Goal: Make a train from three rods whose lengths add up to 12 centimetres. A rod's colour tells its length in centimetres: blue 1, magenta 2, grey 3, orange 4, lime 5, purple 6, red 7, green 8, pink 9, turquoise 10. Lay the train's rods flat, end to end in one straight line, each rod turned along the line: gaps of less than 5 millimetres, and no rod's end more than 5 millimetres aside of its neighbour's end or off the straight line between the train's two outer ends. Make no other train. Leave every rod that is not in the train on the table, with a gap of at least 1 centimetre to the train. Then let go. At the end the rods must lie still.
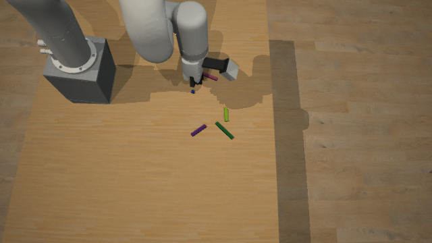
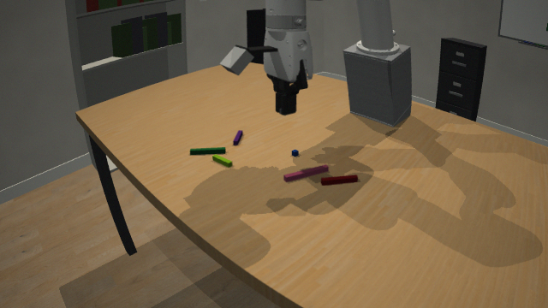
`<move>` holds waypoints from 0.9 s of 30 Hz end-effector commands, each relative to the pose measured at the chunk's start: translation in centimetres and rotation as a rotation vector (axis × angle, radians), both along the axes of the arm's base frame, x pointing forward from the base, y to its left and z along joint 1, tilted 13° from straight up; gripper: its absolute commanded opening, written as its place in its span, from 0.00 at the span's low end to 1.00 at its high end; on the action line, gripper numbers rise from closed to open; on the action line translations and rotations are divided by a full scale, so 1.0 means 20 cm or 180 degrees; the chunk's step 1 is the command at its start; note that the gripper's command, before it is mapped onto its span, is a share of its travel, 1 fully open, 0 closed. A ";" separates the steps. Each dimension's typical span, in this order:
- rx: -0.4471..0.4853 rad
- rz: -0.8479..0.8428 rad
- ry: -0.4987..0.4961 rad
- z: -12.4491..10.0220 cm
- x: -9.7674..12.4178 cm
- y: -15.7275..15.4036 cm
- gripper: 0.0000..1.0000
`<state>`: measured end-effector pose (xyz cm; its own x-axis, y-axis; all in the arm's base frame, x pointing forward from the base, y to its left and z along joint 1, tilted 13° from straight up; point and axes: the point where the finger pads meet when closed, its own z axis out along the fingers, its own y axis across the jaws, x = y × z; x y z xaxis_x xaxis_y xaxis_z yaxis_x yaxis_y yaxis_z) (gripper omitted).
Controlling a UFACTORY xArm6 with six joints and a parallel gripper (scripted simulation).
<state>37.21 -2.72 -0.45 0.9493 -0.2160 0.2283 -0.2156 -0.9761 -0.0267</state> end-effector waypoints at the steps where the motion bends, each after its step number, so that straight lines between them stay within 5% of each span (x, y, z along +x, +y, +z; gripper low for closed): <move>1: 0.0051 0.0012 0.0003 0.00 0.01 0.00 0.04; 27: 0.0053 0.0013 0.0003 -0.12 0.03 -0.01 0.04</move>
